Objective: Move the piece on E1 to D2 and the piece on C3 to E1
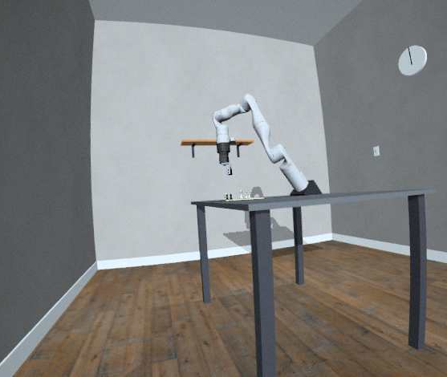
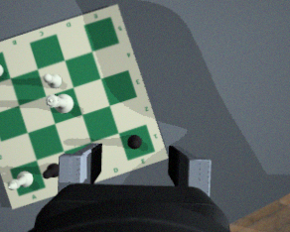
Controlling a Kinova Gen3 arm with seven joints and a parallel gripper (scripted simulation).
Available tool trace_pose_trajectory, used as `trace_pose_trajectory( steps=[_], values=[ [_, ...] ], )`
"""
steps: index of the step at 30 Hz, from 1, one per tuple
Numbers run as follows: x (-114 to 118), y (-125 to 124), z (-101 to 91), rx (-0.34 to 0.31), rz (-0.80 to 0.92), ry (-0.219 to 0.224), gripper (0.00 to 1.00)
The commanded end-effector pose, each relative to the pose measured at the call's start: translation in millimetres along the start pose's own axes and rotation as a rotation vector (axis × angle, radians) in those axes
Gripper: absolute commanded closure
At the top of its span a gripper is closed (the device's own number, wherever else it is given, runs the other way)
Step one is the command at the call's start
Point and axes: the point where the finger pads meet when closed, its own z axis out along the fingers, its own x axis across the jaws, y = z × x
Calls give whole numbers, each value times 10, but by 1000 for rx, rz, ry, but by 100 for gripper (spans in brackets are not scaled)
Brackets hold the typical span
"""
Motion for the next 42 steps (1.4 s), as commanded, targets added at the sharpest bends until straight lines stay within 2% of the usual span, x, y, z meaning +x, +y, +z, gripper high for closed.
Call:
trace_pose_trajectory(
  steps=[1,11,16,22,24,39,42],
  values=[
    [2,3,-4,-1,1,1,0],
    [12,-21,14,2,63,1,0],
    [31,-59,49,7,183,0,0],
    [62,-111,119,13,413,-2,0],
    [62,-111,119,13,413,-2,0],
    [65,-93,365,12,1168,-5,0],
    [58,-85,380,11,1213,-5,0]
  ],
)
